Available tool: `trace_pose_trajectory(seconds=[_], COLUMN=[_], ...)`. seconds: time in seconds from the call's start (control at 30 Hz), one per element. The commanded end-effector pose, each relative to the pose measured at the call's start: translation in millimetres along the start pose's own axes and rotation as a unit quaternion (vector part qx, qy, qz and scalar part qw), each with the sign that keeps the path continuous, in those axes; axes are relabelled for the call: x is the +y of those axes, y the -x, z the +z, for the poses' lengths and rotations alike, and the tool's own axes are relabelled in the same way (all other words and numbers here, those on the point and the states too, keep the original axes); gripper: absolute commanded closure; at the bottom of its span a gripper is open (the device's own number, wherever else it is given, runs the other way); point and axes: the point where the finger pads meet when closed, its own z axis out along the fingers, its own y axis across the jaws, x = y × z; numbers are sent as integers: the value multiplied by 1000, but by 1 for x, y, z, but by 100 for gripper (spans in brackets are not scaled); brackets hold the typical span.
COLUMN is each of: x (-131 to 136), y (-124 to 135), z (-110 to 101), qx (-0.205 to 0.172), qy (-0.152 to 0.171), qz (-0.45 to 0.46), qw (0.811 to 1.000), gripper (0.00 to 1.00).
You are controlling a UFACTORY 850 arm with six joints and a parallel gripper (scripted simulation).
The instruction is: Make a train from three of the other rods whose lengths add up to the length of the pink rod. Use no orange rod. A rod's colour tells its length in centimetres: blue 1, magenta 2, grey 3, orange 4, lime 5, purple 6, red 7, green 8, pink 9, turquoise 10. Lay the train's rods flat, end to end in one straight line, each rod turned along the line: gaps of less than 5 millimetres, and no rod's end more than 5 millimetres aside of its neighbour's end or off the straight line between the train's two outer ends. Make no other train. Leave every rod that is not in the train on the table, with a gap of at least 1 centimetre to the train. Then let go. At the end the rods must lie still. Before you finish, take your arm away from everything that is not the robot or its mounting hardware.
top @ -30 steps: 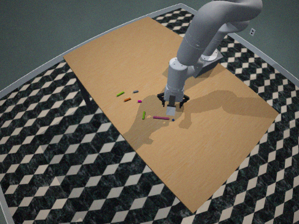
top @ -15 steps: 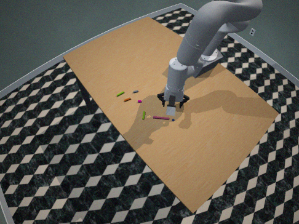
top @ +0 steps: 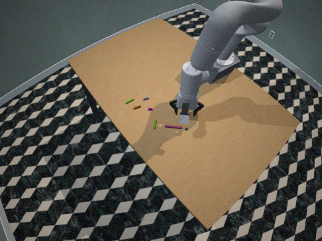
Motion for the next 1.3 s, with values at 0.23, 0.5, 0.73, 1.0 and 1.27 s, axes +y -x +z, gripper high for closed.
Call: trace_pose_trajectory(seconds=[0.23, 0.5, 0.73, 1.0, 1.27], x=[0, 0, 0, 0, 6], y=[-1, -1, -1, -1, -5], z=[0, 0, 0, 0, 0], qx=[1, 1, 1, 1, 3], qy=[0, 0, 0, 0, -1], qz=[0, 0, 0, 0, -45], qw=[1000, 1000, 1000, 1000, 999], gripper=[0, 0, 0, 0, 0])
